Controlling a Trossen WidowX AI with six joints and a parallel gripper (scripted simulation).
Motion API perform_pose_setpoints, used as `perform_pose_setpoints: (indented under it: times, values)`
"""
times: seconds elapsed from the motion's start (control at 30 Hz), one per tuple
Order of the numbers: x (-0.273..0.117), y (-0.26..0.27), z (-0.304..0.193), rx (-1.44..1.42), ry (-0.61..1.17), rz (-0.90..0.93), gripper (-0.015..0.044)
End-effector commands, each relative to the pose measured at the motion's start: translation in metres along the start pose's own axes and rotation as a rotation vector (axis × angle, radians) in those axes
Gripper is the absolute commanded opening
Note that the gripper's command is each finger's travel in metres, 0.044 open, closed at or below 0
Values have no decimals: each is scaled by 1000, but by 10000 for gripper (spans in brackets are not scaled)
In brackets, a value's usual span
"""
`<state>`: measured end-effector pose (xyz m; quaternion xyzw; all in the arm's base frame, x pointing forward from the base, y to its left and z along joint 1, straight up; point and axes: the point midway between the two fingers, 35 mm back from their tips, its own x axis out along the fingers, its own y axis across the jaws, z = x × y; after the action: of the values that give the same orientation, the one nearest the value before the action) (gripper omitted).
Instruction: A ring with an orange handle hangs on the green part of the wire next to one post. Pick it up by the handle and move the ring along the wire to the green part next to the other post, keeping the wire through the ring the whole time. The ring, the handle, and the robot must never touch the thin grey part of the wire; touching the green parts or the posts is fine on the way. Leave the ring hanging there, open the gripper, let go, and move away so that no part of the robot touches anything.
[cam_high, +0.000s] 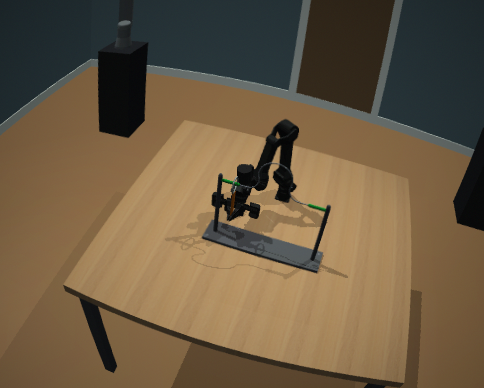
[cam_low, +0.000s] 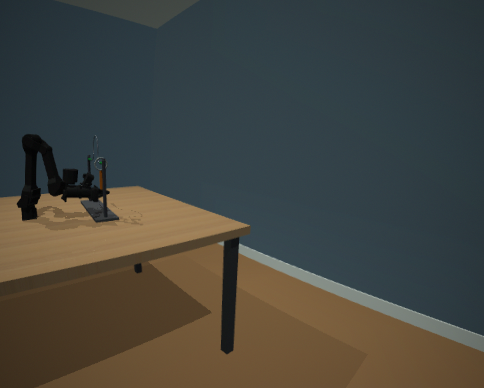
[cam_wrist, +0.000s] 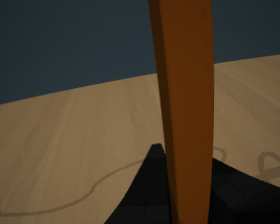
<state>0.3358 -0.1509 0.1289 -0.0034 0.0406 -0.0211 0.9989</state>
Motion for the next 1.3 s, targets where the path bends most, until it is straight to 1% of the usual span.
perform_pose_setpoints:
  times: [0.0,0.73,1.27]
  values:
    - [1,-1,7,-7,-9,-6,-150]
    - [1,-1,7,-7,-9,-6,-150]
    - [1,14,7,-3,-6,-5,-150]
